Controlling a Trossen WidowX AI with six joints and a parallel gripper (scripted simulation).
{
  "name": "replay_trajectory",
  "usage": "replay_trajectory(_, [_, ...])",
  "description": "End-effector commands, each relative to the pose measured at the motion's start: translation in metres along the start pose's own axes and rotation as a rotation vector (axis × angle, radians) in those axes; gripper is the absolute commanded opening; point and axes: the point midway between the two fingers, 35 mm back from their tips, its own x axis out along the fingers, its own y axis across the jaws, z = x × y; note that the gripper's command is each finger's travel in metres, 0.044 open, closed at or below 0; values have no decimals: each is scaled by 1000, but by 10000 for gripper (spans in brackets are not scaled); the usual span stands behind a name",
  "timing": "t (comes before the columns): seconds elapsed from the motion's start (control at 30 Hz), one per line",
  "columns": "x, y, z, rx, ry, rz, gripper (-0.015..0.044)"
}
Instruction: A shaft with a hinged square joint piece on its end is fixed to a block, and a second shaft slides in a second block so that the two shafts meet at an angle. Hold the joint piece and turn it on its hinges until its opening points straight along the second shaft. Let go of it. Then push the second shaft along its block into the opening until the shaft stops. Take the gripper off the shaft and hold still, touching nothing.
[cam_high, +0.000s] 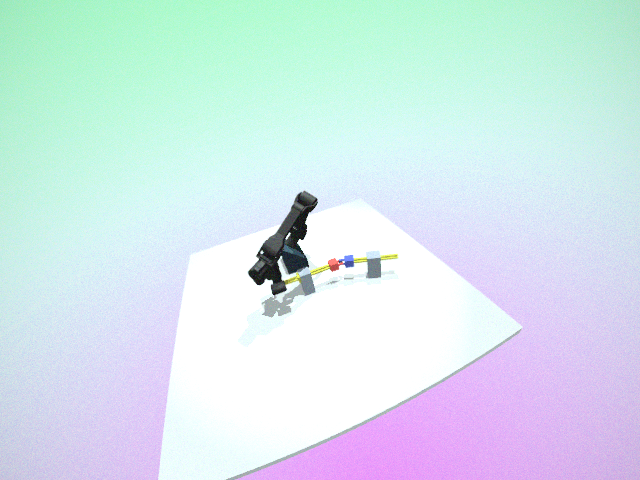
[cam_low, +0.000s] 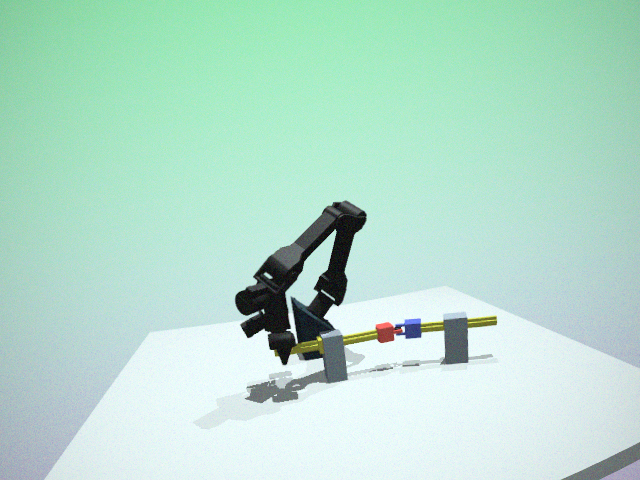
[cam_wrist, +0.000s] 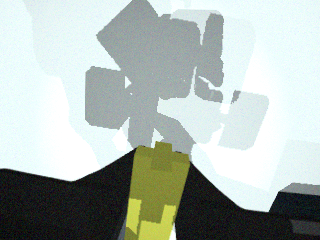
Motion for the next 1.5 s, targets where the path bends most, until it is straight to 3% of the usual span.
replay_trajectory(0.0, [0,0,0,0,0,0,0])
replay_trajectory(0.3, [0,0,0,0,0,0,0])
replay_trajectory(0.4, [0,0,0,0,0,0,67])
replay_trajectory(0.57, [0,0,0,0,0,0,67])
replay_trajectory(1.03, [0,0,0,0,0,0,434])
replay_trajectory(1.47, [0,0,0,0,0,0,440])
